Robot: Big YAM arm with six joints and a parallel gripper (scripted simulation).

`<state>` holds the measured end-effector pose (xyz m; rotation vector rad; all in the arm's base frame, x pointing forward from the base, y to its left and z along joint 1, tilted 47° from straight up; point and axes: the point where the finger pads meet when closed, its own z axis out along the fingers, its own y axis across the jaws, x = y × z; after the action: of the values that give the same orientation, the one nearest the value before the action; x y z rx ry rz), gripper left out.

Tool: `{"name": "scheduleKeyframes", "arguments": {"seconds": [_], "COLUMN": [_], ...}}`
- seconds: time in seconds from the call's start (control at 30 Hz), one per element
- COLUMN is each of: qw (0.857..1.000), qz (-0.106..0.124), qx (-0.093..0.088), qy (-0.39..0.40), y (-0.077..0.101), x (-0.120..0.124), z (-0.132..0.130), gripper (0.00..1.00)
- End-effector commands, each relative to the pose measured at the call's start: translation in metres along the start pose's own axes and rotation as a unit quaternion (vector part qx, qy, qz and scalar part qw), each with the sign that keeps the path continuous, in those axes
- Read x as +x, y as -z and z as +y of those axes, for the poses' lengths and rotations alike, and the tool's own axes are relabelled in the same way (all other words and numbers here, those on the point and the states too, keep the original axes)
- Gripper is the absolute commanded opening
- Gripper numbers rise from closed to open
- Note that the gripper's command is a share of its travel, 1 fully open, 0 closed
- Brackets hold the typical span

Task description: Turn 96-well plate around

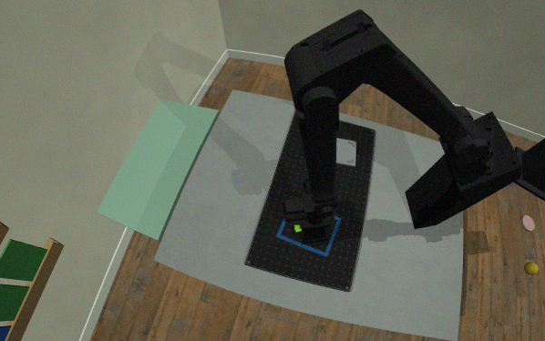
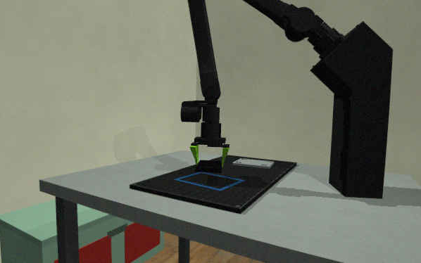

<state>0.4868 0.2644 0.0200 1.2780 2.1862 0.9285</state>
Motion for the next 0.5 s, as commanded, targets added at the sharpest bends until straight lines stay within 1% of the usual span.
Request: {"name": "scheduleKeyframes", "arguments": {"seconds": [0.0,0.07,0.47], "qw": [1.000,1.000,1.000], "qz": [-0.004,-0.004,-0.004], "qx": [0.000,-0.003,-0.002], "qy": [-0.004,-0.004,-0.004], "y": [-0.0054,-0.0068,-0.0148], "x": [-0.0053,-0.0056,-0.0061], "z": [-0.0007,0.0009,0.0002], "gripper": [0.00,0.00,0.00]}}
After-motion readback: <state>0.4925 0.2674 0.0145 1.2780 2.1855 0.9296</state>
